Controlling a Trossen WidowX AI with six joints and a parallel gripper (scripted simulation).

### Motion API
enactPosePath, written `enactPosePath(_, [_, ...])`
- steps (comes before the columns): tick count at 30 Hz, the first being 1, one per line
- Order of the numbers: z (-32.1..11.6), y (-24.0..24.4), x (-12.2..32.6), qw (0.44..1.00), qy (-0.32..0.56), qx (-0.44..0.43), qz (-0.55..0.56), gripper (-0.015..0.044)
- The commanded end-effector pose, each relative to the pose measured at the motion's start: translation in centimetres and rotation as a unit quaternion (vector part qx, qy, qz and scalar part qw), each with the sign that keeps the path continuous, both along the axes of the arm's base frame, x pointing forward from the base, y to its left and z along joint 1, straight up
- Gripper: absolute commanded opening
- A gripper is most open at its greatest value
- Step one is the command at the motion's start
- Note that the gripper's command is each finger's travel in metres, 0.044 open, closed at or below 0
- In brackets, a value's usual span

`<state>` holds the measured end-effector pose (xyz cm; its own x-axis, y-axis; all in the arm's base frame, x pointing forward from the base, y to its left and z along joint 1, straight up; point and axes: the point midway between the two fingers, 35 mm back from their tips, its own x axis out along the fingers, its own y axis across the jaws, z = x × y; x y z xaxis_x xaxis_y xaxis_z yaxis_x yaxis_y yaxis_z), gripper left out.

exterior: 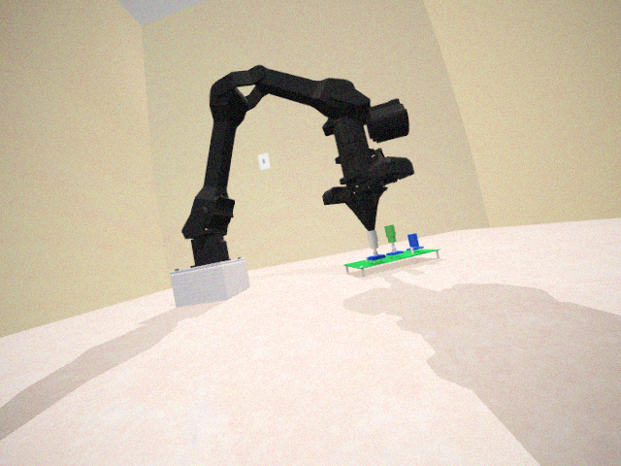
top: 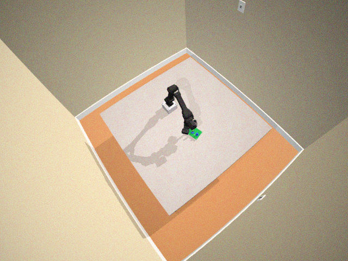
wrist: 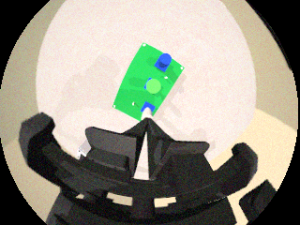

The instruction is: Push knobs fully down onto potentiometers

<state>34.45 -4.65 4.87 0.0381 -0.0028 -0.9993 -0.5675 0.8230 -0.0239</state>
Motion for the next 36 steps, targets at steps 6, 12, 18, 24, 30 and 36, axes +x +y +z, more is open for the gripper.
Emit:
enactPosePath(6, [-0.26,0.09,-0.03,1.0,0.002,0.003,-0.002,0.0])
enactPosePath(12, [-0.26,0.09,-0.03,1.0,0.002,0.003,-0.002,0.0])
enactPosePath(18, [-0.33,0.09,-0.02,1.0,0.002,0.003,-0.002,0.0])
enactPosePath(24, [-0.47,0.09,-0.02,1.0,0.002,0.003,-0.002,0.0])
enactPosePath(30, [-0.47,0.09,-0.02,1.0,0.002,0.003,-0.002,0.0])
enactPosePath(36, [-0.67,0.09,-0.02,1.0,0.002,0.003,-0.002,0.0])
